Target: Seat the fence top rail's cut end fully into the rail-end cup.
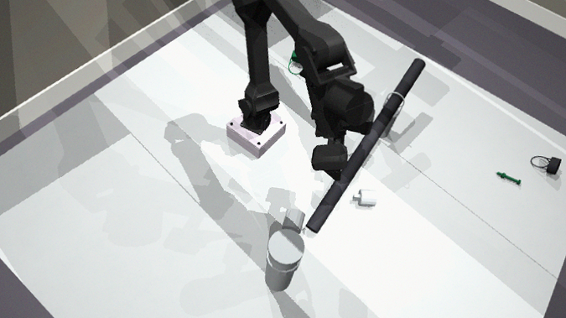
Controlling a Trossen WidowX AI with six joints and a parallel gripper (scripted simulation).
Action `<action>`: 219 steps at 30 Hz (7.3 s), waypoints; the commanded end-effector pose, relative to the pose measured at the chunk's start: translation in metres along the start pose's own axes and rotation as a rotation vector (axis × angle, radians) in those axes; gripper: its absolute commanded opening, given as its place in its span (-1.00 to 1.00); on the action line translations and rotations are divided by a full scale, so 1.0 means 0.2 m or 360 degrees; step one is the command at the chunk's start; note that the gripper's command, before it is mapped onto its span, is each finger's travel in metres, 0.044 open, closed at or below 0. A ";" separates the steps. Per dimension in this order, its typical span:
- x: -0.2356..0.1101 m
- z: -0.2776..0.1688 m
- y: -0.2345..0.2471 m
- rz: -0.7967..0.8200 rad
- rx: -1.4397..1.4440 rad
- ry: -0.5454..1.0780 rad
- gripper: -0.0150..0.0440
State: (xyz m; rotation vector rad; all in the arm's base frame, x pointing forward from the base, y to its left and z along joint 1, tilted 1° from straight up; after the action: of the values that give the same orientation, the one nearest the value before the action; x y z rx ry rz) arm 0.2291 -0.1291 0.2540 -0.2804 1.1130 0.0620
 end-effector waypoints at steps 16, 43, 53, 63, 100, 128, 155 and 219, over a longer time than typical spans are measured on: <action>0.01 -0.42 -0.51 0.0101 -0.1977 -0.0292 1.00; 0.19 -0.54 -0.50 0.0060 -0.2240 -0.0331 1.00; 0.24 -0.53 -0.50 0.0060 -0.2241 -0.0330 1.00; 0.33 -0.52 -0.49 0.0060 -0.2241 -0.0331 1.00; 0.53 -0.50 -0.45 0.0056 -0.2240 -0.0335 0.47; 0.56 -0.44 -0.44 -0.0003 -0.2063 -0.0251 -0.49; 0.59 -0.36 -0.44 -0.0081 -0.1819 -0.0140 -0.49; 0.34 -0.11 -0.20 -0.0049 -0.1232 -0.0114 1.00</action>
State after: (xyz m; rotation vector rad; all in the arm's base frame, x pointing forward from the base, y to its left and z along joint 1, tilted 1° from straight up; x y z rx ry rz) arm 0.2432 -0.1927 0.1754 -1.1028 0.9442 0.5762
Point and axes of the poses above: the point midway between the two fingers, 35 mm back from their tips, its own x axis out along the fingers, its own y axis across the jaws, z = x × y, the point moved 4 cm from there along -x, back along the fingers, and after that the axes turned 4 degrees about x, right-handed, at the moved point
